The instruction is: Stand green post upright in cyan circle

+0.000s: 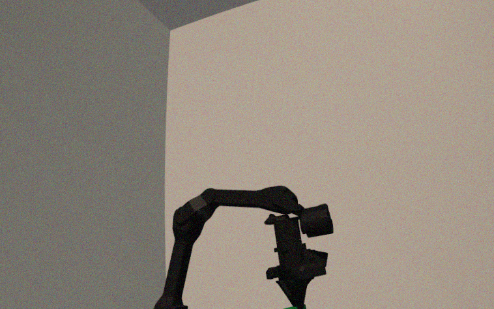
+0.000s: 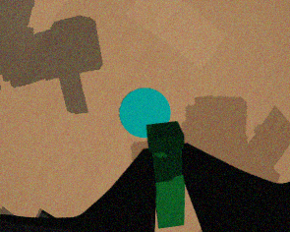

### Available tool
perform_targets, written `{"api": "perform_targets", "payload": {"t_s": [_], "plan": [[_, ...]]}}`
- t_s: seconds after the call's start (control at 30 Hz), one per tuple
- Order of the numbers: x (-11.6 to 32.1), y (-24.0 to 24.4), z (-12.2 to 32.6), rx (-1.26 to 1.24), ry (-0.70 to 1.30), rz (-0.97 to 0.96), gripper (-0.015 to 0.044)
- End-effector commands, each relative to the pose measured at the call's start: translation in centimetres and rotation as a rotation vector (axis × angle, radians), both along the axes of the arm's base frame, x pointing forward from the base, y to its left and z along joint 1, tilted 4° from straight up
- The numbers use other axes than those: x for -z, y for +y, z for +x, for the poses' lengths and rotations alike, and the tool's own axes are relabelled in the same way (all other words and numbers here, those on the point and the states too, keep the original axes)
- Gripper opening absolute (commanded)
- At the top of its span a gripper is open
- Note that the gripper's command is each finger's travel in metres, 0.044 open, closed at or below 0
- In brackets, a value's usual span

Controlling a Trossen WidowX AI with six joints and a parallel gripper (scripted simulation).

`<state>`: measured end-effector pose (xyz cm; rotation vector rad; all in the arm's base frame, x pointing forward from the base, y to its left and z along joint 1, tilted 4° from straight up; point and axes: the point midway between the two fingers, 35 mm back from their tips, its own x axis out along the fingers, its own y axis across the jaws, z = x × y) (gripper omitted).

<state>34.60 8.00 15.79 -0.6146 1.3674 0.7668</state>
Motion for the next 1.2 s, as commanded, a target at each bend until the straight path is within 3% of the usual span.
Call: {"api": "perform_targets", "payload": {"t_s": [0.0, 1.17], "plan": [[0.2, 0.1, 0.3, 0.022, -0.017, 0.028, 0.0023], [2.0, 0.2, 3.2, 0.142, -0.165, 0.226, 0.0023]]}}
